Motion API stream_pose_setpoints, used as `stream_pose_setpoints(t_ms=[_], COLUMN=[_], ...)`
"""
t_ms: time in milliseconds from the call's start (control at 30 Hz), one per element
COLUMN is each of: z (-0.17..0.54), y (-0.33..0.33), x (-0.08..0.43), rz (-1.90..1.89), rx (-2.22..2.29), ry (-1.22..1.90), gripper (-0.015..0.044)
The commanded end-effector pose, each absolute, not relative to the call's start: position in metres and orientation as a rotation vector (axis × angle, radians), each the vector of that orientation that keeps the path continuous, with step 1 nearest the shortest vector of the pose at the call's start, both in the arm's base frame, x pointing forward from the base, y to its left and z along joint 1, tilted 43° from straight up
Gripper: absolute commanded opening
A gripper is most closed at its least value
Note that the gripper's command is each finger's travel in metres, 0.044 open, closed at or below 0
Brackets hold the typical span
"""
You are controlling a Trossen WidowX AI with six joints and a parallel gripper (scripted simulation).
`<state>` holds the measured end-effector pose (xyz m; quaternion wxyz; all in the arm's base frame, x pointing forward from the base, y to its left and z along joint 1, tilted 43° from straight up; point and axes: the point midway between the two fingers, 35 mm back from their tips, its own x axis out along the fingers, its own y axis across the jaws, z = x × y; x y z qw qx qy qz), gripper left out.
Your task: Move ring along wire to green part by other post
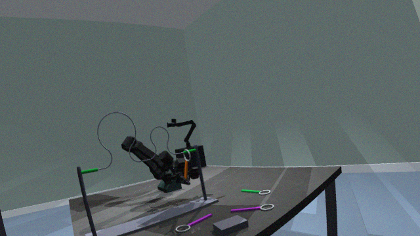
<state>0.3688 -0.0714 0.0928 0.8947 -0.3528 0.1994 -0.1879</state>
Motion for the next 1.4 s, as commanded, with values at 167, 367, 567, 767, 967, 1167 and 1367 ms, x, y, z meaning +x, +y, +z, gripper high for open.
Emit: stream_pose_setpoints(t_ms=[167,367,567,767,967,1167,1367], z=[0.093,0.093,0.096,0.1,0.102,0.102,0.102], y=[-0.071,-0.071,-0.066,-0.056,-0.048,-0.047,-0.047], x=[0.369,0.369,0.361,0.344,0.328,0.326,0.326], rz=[-0.39,-0.39,-0.388,-0.385,-0.382,-0.382,-0.382], rx=[-0.731,-0.731,-0.732,-0.733,-0.735,-0.735,-0.735], ry=[0.414,0.414,0.415,0.417,0.418,0.418,0.418], gripper=[-0.0045,0.0113,0.016,0.016,0.016,0.016,0.016])
